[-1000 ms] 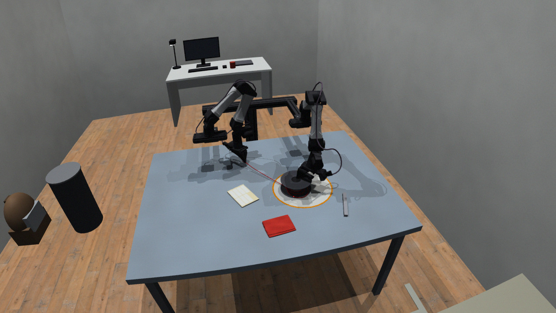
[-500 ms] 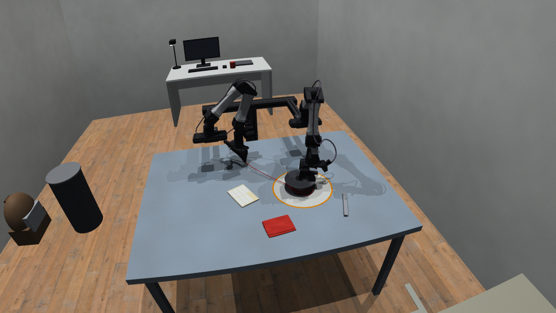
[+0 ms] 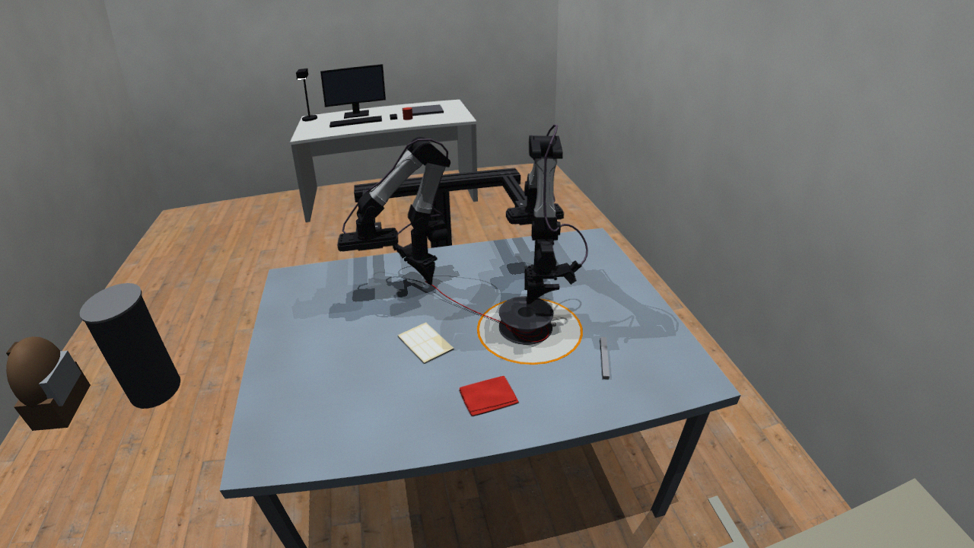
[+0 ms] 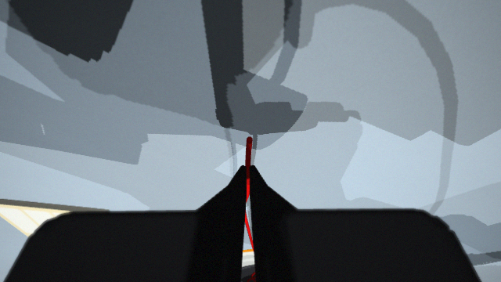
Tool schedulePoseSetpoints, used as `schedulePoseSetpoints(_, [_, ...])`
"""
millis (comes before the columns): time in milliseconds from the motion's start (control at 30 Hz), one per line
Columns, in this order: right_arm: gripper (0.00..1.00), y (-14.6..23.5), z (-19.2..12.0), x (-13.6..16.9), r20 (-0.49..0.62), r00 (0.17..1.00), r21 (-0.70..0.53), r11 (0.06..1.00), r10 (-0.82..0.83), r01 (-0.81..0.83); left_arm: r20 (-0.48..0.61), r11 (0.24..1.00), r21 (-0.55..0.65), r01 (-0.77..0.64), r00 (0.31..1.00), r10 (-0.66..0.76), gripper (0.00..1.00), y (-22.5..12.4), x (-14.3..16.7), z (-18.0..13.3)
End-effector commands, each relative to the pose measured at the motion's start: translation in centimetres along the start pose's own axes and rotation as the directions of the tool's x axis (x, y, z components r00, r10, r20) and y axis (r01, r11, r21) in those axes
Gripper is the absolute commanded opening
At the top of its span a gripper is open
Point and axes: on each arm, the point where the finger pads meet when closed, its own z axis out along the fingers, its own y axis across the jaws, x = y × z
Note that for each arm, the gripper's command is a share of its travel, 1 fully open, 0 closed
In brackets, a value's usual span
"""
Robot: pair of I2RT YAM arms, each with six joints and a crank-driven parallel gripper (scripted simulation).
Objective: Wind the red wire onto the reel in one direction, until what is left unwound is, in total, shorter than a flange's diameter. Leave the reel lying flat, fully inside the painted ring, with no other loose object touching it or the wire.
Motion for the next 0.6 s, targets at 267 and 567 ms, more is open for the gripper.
schedulePoseSetpoints(267, [0.0, -1.3, -0.8, 0.4, 0.005, 1.0, 0.035, 0.999, -0.002, 0.002, 0.009, 0.988, -0.037, -0.15, 0.989, 0.15, 0.93, 0.7, -0.6, 0.7])
schedulePoseSetpoints(567, [0.0, -1.4, -0.8, 0.5, 0.005, 1.0, 0.035, 0.999, -0.001, 0.001, -0.009, 0.748, -0.031, -0.662, 0.749, 0.662, 0.93, -1.9, -2.5, 1.0])
